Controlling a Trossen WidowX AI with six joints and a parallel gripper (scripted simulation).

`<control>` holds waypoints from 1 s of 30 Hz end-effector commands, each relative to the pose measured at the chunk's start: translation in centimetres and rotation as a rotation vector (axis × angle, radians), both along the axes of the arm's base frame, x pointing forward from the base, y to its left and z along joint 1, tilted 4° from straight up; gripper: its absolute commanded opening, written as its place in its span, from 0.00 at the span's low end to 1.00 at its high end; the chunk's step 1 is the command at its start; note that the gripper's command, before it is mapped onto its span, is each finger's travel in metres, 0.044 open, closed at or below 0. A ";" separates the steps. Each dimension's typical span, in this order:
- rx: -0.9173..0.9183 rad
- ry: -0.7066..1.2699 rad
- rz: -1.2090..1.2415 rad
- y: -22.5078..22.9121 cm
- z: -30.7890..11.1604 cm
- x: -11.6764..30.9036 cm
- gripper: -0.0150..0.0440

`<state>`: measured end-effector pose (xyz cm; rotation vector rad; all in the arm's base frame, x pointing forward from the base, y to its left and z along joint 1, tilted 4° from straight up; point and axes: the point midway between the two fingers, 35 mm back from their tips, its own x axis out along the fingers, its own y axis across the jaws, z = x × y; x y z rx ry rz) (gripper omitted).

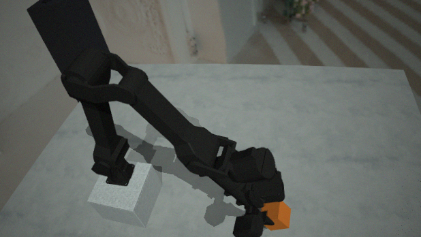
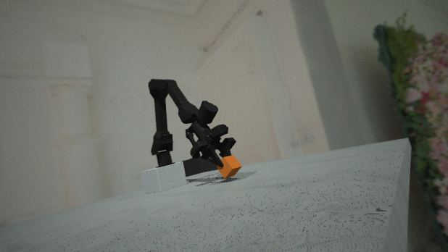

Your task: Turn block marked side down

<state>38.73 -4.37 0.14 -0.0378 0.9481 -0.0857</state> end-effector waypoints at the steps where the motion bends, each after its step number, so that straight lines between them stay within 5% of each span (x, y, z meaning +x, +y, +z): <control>1: 0.002 -0.047 0.009 0.0 -1.0 0.4 0.25; 30: -0.024 -0.458 0.040 -0.1 -2.9 -0.6 0.25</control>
